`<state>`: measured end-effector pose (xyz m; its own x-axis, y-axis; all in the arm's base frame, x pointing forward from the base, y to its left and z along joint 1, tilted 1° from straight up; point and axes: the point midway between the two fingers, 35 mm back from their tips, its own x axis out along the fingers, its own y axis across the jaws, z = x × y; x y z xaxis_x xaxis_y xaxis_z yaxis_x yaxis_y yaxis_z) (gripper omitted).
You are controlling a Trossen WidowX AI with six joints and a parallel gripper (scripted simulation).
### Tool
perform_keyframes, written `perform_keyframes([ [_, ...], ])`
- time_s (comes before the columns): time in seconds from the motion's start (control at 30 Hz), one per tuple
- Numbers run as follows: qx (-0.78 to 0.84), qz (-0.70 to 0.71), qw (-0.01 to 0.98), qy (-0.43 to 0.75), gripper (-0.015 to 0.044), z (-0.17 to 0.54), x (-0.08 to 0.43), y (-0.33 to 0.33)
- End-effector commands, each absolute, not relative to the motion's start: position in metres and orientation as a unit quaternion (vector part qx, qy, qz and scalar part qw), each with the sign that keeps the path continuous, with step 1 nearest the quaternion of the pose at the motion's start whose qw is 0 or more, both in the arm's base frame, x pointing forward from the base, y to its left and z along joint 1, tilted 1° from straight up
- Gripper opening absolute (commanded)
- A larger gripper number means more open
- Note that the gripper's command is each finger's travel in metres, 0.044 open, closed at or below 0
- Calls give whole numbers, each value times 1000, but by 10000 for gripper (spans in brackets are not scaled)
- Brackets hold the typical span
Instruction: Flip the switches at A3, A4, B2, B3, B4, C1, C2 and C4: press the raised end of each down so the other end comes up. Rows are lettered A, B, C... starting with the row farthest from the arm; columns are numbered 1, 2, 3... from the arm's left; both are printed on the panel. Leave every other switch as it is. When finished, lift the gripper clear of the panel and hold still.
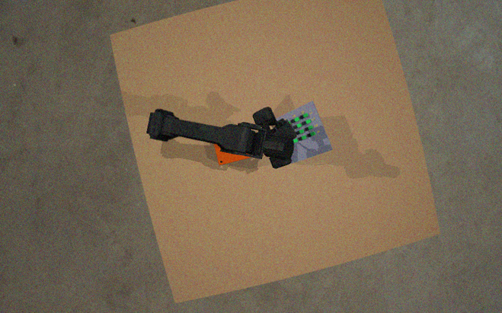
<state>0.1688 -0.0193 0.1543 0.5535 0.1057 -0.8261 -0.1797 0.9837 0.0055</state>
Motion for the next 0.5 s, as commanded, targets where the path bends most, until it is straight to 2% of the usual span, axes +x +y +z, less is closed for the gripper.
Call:
perform_keyframes([
  [0.0,-40,81,880,465,374,154,171,-20],
  [0.27,-44,83,883,459,164,113,255,-16],
  [0.47,-44,83,884,458,6,108,262,-13],
])
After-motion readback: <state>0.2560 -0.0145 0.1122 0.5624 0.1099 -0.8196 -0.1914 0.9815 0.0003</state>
